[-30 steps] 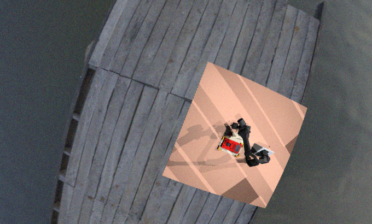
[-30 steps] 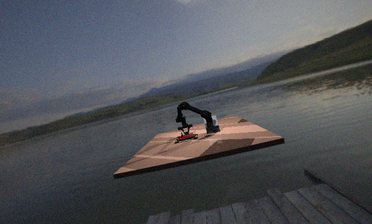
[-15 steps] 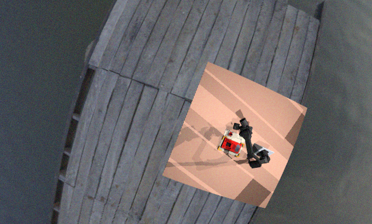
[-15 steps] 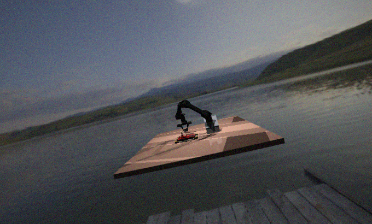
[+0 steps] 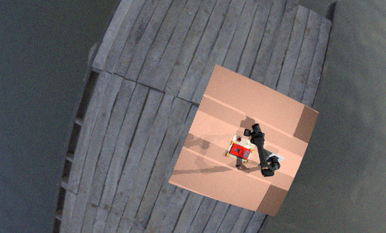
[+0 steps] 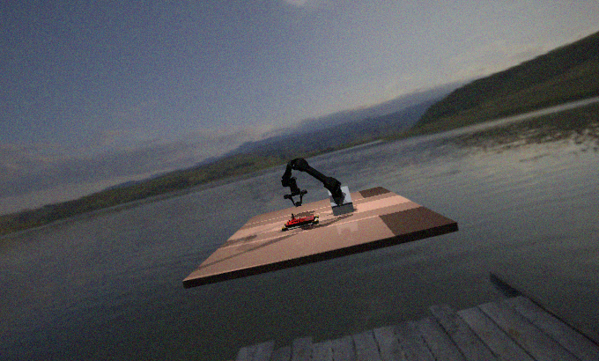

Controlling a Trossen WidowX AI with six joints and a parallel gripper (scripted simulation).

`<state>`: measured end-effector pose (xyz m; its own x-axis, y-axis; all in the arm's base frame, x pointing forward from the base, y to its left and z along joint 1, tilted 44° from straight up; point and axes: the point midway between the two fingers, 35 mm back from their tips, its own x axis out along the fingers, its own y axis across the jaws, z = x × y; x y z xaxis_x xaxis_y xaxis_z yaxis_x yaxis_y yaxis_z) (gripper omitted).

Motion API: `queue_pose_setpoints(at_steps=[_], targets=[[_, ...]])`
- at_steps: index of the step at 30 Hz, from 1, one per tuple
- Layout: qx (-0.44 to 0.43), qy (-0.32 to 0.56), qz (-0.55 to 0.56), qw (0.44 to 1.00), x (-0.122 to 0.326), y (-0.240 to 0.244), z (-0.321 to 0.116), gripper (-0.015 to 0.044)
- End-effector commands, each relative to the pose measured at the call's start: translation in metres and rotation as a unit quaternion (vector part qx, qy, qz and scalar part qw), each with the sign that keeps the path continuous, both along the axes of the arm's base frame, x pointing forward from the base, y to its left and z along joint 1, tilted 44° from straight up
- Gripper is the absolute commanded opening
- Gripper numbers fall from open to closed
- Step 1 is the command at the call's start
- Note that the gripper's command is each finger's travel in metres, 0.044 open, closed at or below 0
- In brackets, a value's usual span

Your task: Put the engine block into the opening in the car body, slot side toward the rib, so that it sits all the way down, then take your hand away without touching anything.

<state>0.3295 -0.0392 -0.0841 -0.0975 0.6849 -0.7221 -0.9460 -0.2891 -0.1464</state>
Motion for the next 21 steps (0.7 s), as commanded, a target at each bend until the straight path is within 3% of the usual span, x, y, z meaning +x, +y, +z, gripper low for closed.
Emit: queue_pose_setpoints(at_steps=[1,11,21], targets=[[-0.003,-0.005,0.001,1.000,0.002,-0.009,0.010,0.0000],[-0.002,-0.005,0.002,1.000,-0.001,-0.025,0.033,0.0000],[-0.008,-0.007,0.001,1.000,-0.002,-0.019,0.013,0.0000]])
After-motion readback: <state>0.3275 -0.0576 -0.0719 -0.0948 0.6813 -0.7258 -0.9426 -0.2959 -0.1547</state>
